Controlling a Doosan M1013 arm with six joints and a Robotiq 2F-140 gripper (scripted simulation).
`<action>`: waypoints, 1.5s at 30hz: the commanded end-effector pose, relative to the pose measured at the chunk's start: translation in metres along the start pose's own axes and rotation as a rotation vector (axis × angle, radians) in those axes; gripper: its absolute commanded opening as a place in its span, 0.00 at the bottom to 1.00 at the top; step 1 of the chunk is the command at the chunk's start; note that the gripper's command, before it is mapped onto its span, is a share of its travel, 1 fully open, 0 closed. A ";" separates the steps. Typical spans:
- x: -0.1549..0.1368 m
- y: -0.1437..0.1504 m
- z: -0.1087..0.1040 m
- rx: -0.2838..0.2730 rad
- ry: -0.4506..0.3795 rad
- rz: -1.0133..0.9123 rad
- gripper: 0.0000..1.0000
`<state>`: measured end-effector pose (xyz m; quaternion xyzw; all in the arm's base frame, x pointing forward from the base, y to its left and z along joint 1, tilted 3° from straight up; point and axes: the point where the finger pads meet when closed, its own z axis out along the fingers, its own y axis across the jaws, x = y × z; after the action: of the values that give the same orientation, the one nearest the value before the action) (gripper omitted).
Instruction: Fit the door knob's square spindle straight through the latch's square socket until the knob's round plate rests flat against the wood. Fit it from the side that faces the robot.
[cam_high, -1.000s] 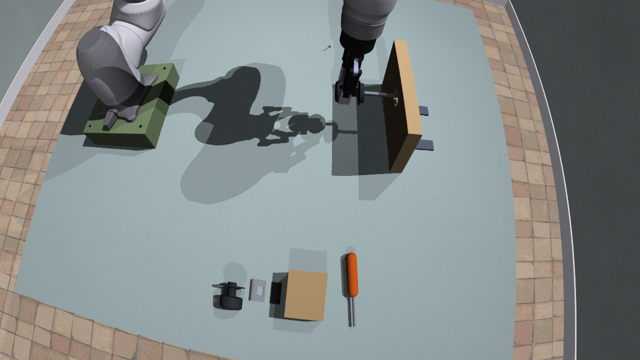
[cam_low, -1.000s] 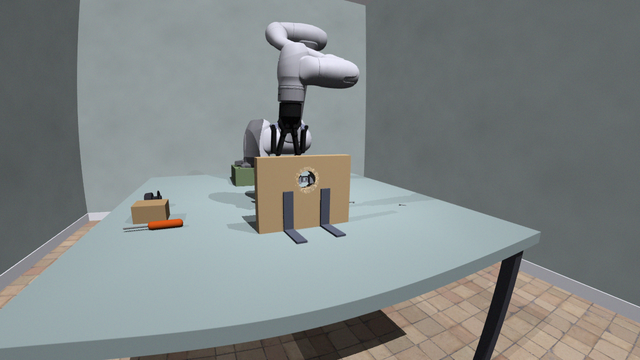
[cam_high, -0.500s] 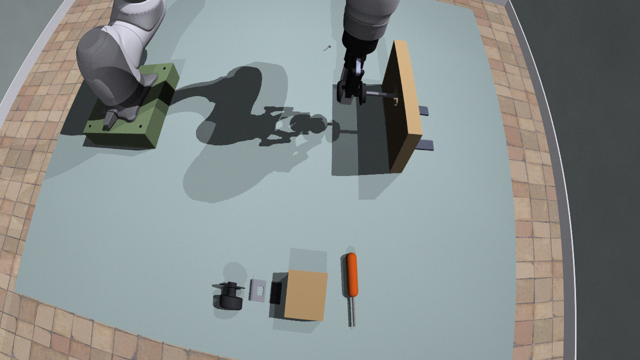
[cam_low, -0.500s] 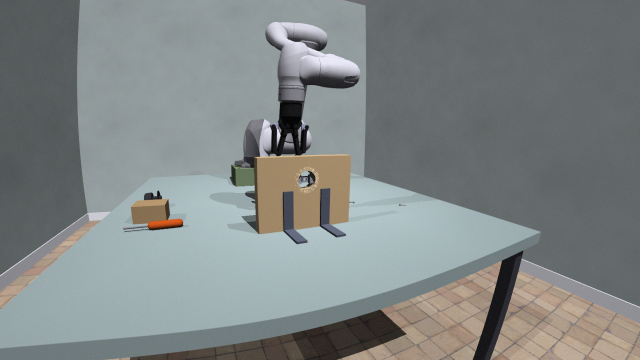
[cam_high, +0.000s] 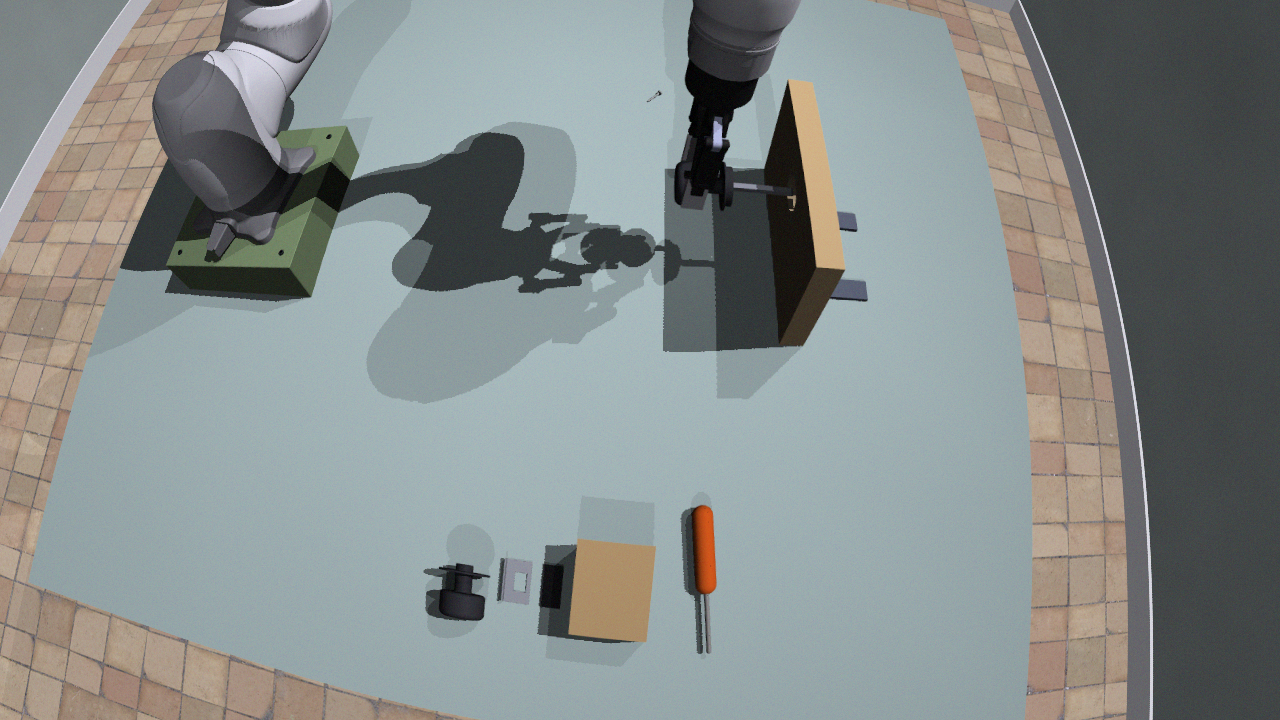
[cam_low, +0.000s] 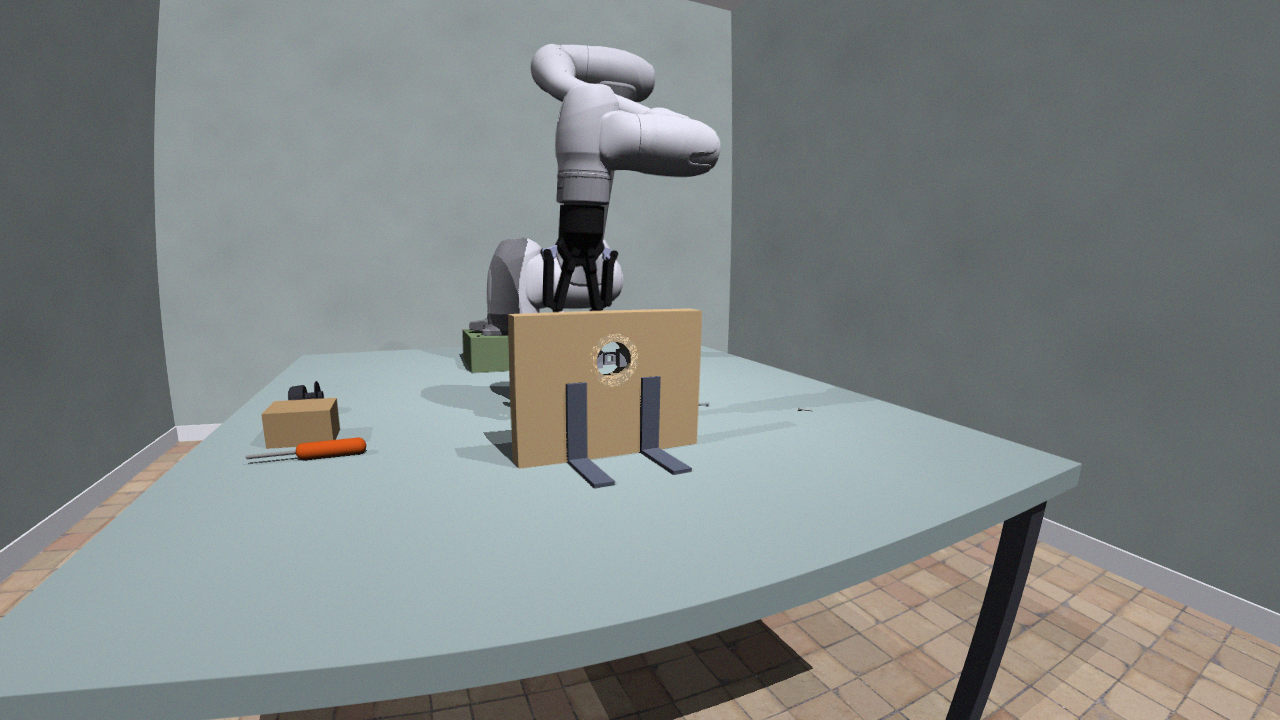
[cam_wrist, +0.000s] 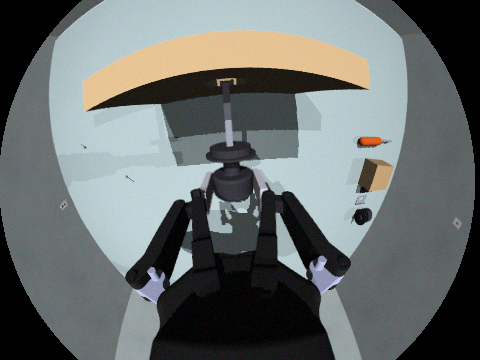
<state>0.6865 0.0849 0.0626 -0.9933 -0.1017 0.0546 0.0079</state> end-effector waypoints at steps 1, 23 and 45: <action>0.001 0.000 0.000 0.000 0.000 0.000 0.42; 0.004 0.000 0.000 0.000 0.000 0.000 0.42; 0.009 0.000 -0.001 0.000 0.000 0.000 0.42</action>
<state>0.6955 0.0868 0.0623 -0.9933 -0.1017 0.0546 0.0079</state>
